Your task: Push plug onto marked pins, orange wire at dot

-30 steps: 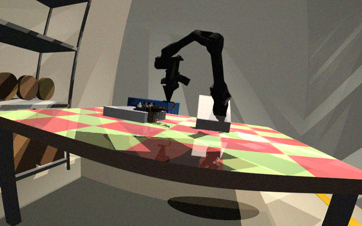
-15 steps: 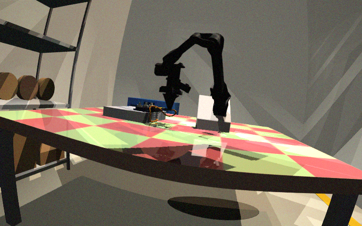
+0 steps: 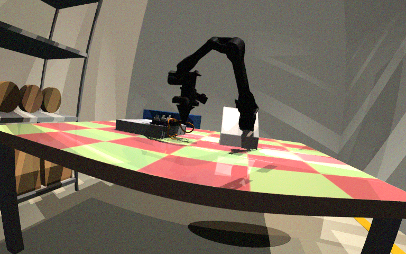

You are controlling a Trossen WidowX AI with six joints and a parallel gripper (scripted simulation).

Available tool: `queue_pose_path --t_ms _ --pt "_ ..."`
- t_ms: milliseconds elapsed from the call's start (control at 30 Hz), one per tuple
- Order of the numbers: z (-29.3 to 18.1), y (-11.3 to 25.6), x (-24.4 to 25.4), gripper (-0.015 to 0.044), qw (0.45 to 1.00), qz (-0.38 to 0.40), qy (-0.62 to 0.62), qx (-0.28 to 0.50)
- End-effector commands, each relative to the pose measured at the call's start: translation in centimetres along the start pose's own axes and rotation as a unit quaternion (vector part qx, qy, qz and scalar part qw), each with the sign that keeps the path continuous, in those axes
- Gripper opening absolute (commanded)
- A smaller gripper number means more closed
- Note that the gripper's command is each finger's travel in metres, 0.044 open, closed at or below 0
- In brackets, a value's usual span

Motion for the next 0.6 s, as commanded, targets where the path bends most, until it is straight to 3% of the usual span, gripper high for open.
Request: queue_pose_path --t_ms 0,567 --pt "-0.65 0.01 -0.10 0.0000 1.000 -0.002 -0.004 -0.002" --pt "-1.09 0.24 -0.79 0.0000 1.000 -0.002 -0.004 -0.001"
Point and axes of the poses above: the point midway between the two fingers, 35 mm back from their tips, its own y axis back along the fingers, its own x axis across the jaws, z = x × y, the point moved 2 cm from there along y, back along the fingers, and after that the axes turned 14 degrees about -y, right-handed, at the moved point
